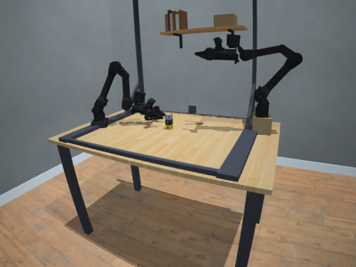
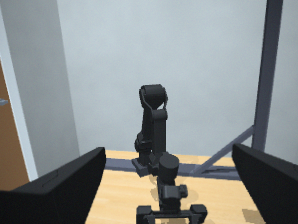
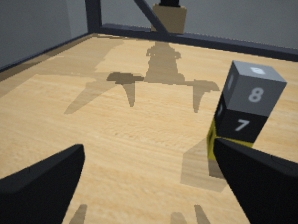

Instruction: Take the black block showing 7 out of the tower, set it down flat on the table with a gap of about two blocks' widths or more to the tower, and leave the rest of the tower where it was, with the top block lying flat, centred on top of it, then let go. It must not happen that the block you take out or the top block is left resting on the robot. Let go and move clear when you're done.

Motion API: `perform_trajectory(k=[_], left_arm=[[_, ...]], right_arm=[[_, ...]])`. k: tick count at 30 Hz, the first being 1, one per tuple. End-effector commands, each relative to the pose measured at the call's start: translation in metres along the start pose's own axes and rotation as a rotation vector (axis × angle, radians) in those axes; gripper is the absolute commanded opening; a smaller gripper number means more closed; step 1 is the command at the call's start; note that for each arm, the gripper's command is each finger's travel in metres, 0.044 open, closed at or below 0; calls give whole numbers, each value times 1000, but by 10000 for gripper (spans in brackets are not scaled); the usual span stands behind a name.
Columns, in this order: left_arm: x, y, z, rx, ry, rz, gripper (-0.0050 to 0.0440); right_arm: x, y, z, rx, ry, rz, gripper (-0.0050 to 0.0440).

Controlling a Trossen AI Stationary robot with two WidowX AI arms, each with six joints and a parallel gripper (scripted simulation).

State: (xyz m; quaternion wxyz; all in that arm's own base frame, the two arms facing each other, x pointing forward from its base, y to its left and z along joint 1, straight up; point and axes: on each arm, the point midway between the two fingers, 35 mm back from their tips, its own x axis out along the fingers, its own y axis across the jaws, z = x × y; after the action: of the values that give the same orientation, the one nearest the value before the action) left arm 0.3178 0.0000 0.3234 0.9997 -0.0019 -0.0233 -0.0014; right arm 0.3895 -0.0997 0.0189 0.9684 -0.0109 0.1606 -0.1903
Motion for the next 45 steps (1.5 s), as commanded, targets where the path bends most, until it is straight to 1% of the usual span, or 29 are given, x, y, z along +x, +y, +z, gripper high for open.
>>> perform_trajectory(k=[1, 4, 6, 7, 8, 9, 12, 15, 18, 21, 23, 24, 25, 26, 29, 33, 38, 40, 41, 42, 43, 45], left_arm=[[-2, 0, 0, 4, -3, 3, 400], [-2, 0, 0, 4, -3, 3, 400], [-2, 0, 0, 4, -3, 3, 400], [-2, 0, 0, 4, -3, 3, 400], [-2, 0, 0, 4, -3, 3, 400], [-2, 0, 0, 4, -3, 3, 400], [-2, 0, 0, 4, -3, 3, 400], [-2, 0, 0, 4, -3, 3, 400], [-2, 0, 0, 4, -3, 3, 400], [-2, 0, 0, 4, -3, 3, 400], [-2, 0, 0, 4, -3, 3, 400], [-2, 0, 0, 4, -3, 3, 400], [-2, 0, 0, 4, -3, 3, 400], [-2, 0, 0, 4, -3, 3, 400], [-2, 0, 0, 4, -3, 3, 400], [-2, 0, 0, 4, -3, 3, 400], [-2, 0, 0, 4, -3, 3, 400], [-2, 0, 0, 4, -3, 3, 400], [-2, 0, 0, 4, -3, 3, 400], [-2, 0, 0, 4, -3, 3, 400], [-2, 0, 0, 4, -3, 3, 400], [-2, 0, 0, 4, -3, 3, 400]], right_arm=[[18, 28, 21, -49, 9, 77, 400], [25, 47, 25, -90, 37, 129, 400], [25, 47, 25, -90, 37, 129, 400], [26, 53, 9, -118, 109, 148, 400], [30, 67, 29, -134, 67, 183, 400], [31, 71, 26, -147, 92, 194, 400], [34, 87, 29, -191, 126, 238, 400], [37, 101, 26, -236, 173, 280, 400], [36, 115, 31, -276, 203, 321, 400], [35, 129, 32, -319, 245, 364, 400], [35, 129, 32, -319, 245, 364, 400], [32, 131, 18, -346, 316, 381, 400], [33, 144, 35, -365, 282, 411, 400], [31, 146, 30, -380, 310, 423, 400], [25, 159, 39, -421, 335, 468, 400], [18, 175, 38, -479, 397, 527, 400], [2, 192, 47, -547, 451, 601, 400], [2, 192, 47, -547, 451, 601, 400], [-5, 192, 35, -573, 524, 620, 400], [-9, 203, 50, -593, 493, 652, 400], [-13, 205, 48, -607, 516, 665, 400], [-22, 211, 57, -632, 527, 696, 400]])
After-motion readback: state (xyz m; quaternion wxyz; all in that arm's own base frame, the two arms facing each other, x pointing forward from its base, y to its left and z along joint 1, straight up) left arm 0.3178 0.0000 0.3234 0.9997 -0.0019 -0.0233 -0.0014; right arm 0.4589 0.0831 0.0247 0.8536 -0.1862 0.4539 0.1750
